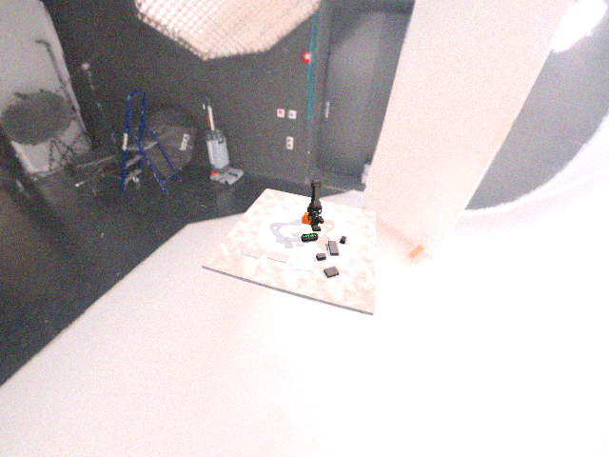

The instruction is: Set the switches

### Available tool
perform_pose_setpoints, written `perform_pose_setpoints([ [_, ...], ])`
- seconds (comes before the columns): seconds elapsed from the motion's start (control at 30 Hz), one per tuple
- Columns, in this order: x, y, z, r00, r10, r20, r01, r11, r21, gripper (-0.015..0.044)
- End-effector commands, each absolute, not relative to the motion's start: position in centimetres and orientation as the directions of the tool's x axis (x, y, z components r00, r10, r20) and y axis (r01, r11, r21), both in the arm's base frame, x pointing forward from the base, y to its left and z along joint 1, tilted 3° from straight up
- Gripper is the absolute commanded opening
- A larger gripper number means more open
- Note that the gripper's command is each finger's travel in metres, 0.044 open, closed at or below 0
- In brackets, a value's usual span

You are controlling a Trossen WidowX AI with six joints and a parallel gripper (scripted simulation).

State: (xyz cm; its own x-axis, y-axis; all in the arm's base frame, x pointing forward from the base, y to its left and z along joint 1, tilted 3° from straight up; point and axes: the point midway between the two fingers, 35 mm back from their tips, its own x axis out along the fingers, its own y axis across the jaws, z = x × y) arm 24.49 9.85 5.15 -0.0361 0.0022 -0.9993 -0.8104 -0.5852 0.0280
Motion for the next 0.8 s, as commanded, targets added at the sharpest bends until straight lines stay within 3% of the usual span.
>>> perform_pose_setpoints([
  [0.0, 24.7, 9.9, 4.9, -0.030, -0.004, -1.000, -0.812, -0.583, 0.027, 0.0000],
  [0.77, 24.7, 9.9, 1.6, -0.032, 0.001, -0.999, -0.812, -0.583, 0.025, 0.0000],
])
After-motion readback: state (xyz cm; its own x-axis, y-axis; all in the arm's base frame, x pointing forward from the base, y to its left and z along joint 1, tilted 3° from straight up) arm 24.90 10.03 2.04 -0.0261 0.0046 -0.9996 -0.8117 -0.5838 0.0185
